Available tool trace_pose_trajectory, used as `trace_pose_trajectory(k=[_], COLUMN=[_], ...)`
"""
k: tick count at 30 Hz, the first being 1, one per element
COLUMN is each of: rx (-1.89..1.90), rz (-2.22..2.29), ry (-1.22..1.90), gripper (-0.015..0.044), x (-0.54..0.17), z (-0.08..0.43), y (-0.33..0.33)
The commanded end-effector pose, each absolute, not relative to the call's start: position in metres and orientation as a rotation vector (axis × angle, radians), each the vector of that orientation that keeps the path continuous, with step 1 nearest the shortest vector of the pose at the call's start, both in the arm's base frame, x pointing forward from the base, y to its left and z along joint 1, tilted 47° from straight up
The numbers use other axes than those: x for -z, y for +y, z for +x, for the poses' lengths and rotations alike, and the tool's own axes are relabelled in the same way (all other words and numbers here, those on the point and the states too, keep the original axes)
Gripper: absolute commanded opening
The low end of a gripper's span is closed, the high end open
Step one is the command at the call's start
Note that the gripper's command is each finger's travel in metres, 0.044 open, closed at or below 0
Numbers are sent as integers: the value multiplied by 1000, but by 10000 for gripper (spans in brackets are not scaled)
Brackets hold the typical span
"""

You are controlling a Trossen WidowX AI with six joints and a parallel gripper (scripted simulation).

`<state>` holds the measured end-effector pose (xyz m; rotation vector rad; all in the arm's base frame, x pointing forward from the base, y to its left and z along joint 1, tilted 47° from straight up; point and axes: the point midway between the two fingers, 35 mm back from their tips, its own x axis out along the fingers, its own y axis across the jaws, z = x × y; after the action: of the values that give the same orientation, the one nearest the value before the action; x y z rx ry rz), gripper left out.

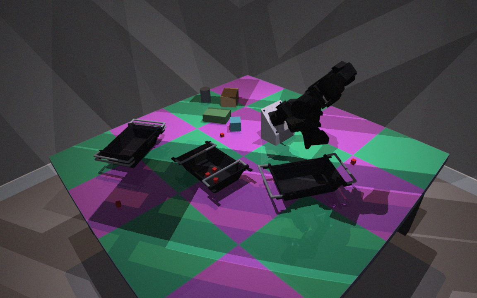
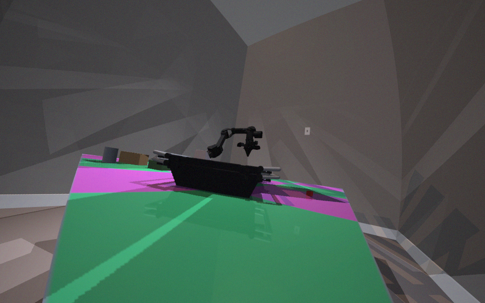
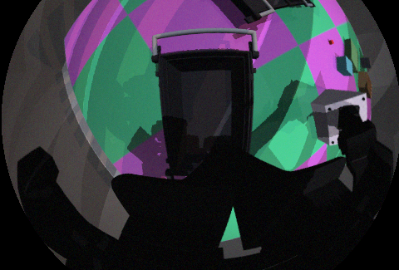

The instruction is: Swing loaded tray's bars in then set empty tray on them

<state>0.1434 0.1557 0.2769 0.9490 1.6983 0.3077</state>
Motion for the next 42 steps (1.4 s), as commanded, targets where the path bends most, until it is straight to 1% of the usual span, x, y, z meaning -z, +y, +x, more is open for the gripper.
trace_pose_trajectory(k=[1, 21, 29, 32, 37, 38, 42], rx=[-302, -302, -321, -513, -887, -955, -1208], rz=[953, 953, 937, 759, 373, 295, -17], ry=[1699, 1699, 1693, 1616, 1401, 1351, 1125], gripper=[0, 0, 210, 289, 420, 440, 440], x=[-276, -276, -276, -271, -258, -256, -245], z=[144, 144, 143, 141, 136, 135, 131], y=[156, 156, 156, 156, 157, 157, 158])
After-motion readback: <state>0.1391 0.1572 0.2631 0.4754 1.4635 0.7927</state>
